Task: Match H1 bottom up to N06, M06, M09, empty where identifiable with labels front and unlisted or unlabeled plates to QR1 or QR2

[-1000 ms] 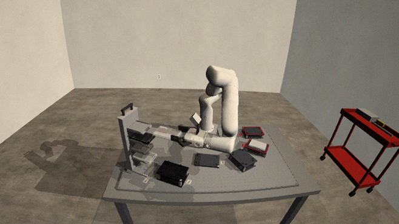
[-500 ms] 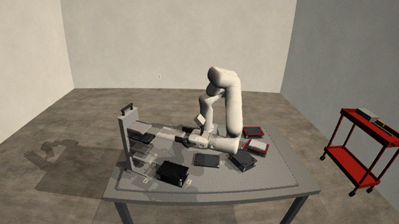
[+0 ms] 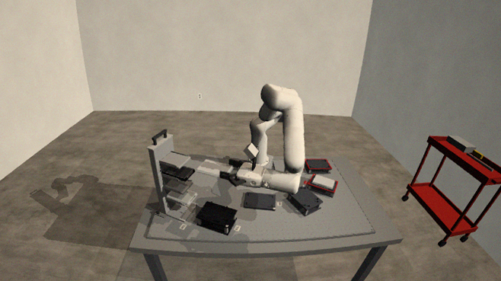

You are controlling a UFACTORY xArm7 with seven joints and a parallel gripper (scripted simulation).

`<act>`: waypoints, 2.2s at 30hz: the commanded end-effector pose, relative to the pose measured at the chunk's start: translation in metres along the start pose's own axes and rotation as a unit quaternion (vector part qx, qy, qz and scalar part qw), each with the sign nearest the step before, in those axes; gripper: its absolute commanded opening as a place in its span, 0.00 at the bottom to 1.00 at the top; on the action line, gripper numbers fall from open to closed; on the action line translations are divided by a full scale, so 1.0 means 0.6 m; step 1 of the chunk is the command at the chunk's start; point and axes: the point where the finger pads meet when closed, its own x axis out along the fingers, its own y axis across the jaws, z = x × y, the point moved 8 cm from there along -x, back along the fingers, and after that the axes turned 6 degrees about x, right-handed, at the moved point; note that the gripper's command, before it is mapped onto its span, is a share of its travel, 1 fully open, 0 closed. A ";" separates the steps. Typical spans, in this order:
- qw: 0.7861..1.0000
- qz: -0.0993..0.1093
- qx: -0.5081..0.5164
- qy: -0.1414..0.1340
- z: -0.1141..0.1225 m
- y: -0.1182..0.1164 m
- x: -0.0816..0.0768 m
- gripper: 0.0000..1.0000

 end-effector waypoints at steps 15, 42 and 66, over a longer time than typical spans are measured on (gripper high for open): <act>1.000 0.000 0.001 0.000 0.042 0.004 0.000 0.00; 1.000 0.000 0.001 0.000 0.105 0.010 0.000 0.00; 1.000 0.000 0.001 0.000 0.166 0.017 0.000 0.00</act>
